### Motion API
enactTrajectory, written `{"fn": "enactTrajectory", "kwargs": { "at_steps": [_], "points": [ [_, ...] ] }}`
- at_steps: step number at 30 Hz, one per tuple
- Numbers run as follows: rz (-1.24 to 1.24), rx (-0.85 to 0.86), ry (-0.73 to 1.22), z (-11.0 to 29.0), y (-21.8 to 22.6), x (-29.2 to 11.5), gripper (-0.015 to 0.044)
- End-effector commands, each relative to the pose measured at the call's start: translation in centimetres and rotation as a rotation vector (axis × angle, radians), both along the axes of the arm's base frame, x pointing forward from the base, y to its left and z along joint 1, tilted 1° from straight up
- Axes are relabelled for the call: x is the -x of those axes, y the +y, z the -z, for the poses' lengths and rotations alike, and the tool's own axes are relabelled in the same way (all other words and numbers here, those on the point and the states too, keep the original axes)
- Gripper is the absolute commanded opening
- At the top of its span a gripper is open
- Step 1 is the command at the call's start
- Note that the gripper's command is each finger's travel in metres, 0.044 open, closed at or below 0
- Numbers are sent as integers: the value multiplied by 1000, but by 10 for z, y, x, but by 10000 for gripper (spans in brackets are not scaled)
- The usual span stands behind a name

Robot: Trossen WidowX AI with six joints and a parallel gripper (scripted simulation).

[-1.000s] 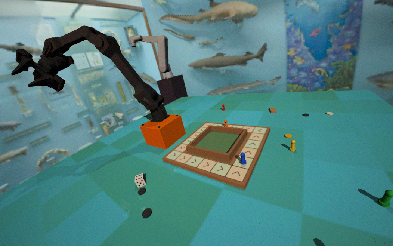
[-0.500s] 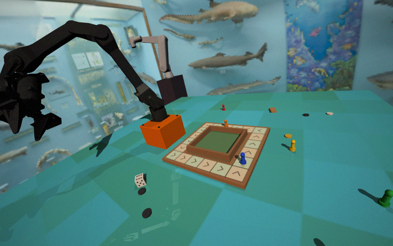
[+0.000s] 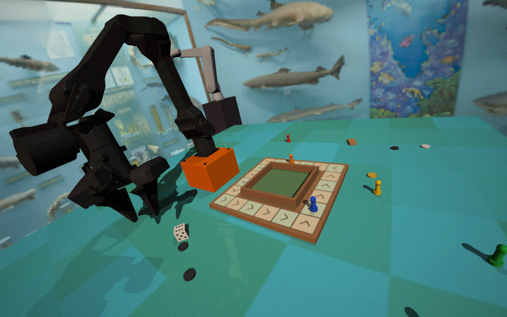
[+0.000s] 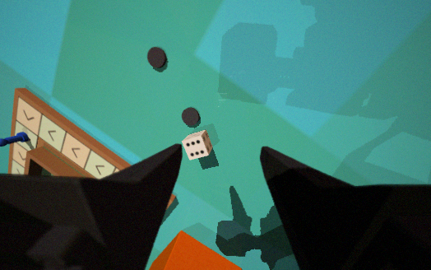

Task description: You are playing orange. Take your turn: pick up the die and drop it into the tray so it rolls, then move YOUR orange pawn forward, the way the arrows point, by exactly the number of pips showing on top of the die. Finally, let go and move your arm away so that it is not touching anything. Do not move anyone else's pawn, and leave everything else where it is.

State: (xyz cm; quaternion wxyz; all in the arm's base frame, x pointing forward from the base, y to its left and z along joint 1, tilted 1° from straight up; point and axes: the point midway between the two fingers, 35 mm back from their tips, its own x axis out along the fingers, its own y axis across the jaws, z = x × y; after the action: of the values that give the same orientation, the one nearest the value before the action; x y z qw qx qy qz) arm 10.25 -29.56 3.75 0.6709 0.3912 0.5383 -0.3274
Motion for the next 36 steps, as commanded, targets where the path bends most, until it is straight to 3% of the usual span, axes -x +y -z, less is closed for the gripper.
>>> {"fn": "enactTrajectory", "kwargs": {
  "at_steps": [1, 36],
  "points": [
    [-320, 46, 166, 26, 40, -17, 275],
    [-375, 55, 193, 71, 41, -28, 275]
  ]
}}
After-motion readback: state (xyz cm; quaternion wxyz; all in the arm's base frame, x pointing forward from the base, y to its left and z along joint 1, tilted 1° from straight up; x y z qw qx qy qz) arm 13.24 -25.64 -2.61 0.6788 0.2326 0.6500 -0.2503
